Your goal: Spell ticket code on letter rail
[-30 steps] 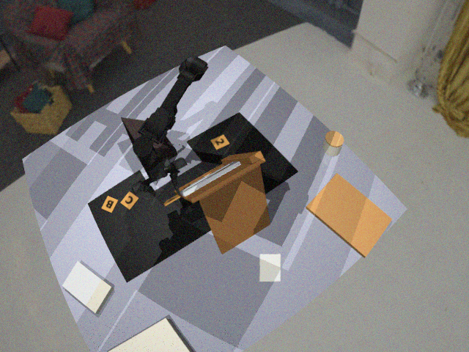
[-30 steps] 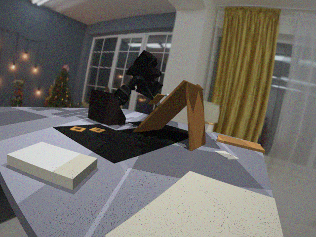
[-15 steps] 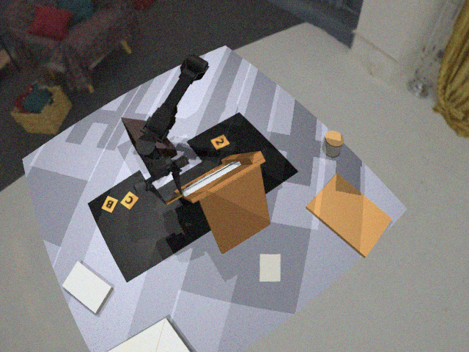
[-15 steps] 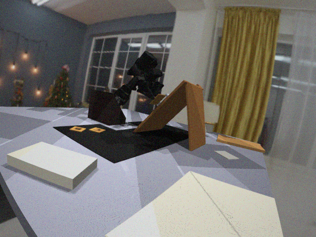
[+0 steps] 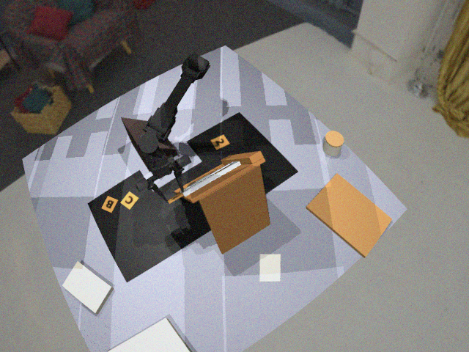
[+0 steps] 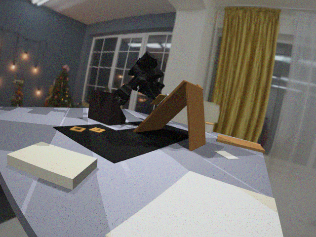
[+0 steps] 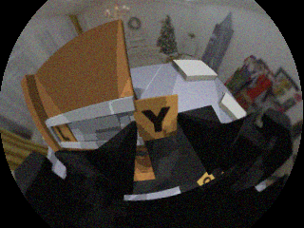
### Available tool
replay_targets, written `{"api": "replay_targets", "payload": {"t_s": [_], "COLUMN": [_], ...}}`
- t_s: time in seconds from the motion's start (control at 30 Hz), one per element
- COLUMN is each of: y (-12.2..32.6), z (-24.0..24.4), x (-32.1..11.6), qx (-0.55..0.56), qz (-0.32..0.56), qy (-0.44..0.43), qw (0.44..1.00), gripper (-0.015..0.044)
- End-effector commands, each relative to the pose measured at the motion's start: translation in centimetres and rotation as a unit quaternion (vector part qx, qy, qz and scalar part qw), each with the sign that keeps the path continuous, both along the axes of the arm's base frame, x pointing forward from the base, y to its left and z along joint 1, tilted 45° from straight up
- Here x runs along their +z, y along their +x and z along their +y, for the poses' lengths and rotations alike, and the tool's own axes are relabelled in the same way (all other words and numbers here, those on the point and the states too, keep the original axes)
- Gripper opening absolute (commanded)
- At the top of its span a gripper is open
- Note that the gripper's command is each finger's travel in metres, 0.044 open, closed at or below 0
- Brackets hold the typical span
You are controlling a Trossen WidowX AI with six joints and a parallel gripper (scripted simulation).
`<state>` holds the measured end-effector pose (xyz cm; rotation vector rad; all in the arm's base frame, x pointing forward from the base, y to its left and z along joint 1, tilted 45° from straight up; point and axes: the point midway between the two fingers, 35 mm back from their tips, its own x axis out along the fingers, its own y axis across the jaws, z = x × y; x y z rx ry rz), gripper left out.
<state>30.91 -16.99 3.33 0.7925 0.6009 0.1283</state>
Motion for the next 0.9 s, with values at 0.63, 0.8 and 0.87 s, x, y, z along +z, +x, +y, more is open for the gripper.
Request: {"api": "replay_targets", "payload": {"t_s": [0.63, 0.8, 0.87], "y": [0.19, 0.21, 0.23], "z": [0.72, 0.9, 0.97], "x": [1.11, 1.29, 1.36], "qx": [-0.002, -0.002, -0.002], "qz": [-0.002, -0.002, -0.002], "qy": [-0.004, -0.003, -0.003], "qw": [1.0, 1.0, 1.0], "gripper": [0.0, 0.0, 0.0]}}
